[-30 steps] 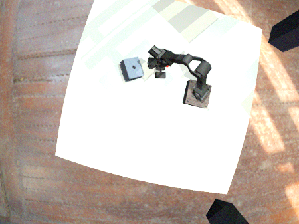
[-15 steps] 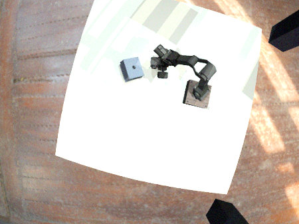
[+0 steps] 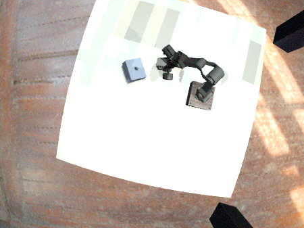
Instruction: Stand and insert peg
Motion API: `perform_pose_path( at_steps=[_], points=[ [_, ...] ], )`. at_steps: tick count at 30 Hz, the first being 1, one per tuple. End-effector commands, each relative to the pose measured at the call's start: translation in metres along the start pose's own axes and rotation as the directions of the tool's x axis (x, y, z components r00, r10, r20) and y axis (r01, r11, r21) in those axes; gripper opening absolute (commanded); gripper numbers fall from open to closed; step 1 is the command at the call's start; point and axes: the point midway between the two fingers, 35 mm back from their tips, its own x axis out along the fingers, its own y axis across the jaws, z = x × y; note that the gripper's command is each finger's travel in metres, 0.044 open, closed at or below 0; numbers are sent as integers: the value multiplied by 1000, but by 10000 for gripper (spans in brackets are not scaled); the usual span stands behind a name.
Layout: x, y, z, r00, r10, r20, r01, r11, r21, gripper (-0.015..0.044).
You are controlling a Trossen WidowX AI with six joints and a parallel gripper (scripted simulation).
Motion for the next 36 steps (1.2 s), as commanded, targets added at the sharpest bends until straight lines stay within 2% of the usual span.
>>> perform_pose_path(
  at_steps=[1, 36],
  points=[
    [-2, 0, -1, 1000, 0, 31, 0, 1000, -5, 49],
    [-20, 0, -17, 946, 1, 325, 0, 1000, -4, 49]
  ],
)
